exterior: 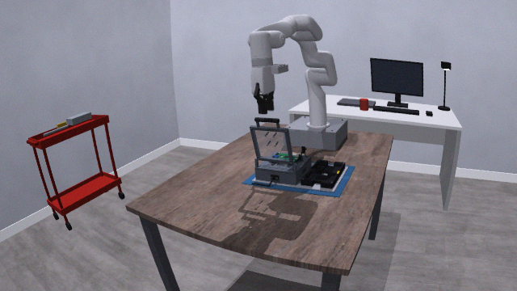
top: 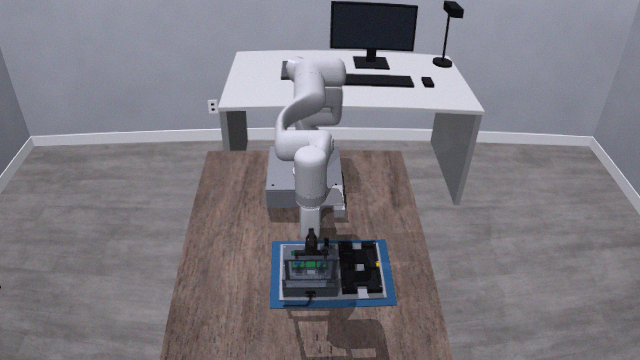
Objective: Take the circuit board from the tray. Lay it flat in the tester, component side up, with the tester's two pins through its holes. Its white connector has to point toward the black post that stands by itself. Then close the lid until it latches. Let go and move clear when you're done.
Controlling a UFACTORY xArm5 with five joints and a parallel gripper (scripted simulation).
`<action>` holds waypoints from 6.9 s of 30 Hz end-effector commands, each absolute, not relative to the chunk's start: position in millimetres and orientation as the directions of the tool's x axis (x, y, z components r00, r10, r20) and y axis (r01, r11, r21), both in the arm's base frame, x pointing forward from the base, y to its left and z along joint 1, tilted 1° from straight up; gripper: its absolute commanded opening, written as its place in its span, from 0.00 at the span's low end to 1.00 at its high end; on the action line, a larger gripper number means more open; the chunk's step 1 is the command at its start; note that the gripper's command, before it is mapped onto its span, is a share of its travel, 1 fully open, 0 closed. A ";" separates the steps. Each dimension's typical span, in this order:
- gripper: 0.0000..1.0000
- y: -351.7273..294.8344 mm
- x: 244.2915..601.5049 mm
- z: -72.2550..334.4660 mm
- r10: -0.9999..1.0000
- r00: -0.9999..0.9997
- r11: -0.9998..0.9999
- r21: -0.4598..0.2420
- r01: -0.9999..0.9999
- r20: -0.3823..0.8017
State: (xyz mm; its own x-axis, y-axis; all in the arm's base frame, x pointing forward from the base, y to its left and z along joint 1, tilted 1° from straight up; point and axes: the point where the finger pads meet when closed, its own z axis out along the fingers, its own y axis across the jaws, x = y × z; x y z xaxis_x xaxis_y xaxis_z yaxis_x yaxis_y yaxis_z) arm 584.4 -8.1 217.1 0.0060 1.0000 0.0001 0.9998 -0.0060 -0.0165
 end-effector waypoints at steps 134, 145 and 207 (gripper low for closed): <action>0.00 -8.8 585.8 178.1 1.000 0.006 -0.006 -0.012 1.000 0.000; 0.00 -8.8 585.8 178.1 1.000 0.006 -0.006 -0.012 1.000 0.000; 0.00 -8.7 572.4 181.3 1.000 0.006 -0.006 -0.012 1.000 0.000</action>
